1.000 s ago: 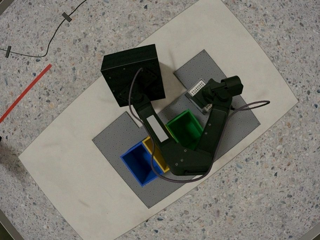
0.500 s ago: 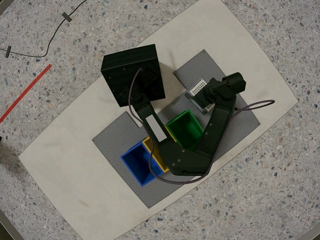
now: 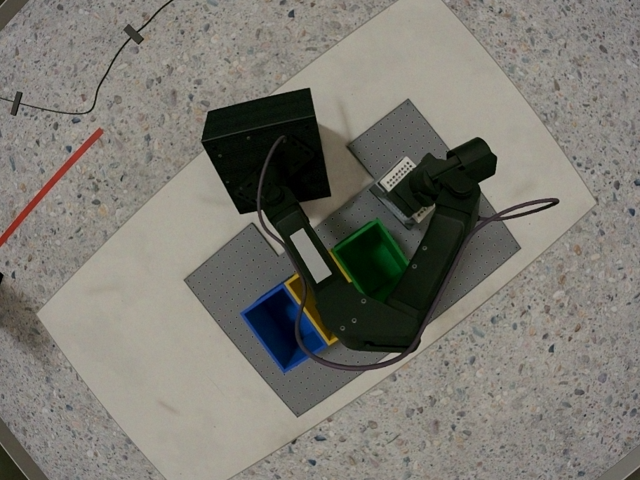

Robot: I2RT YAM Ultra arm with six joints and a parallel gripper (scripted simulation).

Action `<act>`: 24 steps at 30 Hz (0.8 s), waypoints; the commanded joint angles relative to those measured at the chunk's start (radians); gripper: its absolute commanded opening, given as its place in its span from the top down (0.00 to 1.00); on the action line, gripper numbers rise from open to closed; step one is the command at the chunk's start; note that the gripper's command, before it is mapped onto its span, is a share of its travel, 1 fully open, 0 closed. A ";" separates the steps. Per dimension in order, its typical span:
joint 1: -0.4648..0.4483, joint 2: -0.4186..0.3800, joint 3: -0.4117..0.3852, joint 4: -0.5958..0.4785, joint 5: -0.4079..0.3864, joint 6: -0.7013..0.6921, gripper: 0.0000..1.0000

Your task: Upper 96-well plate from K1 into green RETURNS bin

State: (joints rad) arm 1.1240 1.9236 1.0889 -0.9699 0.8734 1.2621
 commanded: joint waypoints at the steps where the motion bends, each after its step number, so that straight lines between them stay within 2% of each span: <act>1: 0.050 -0.037 0.046 -0.061 -0.006 0.042 1.00; 24: 0.129 -0.019 0.138 -0.237 -0.030 0.160 1.00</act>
State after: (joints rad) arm 1.2068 1.9232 1.1843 -1.1606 0.8497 1.3911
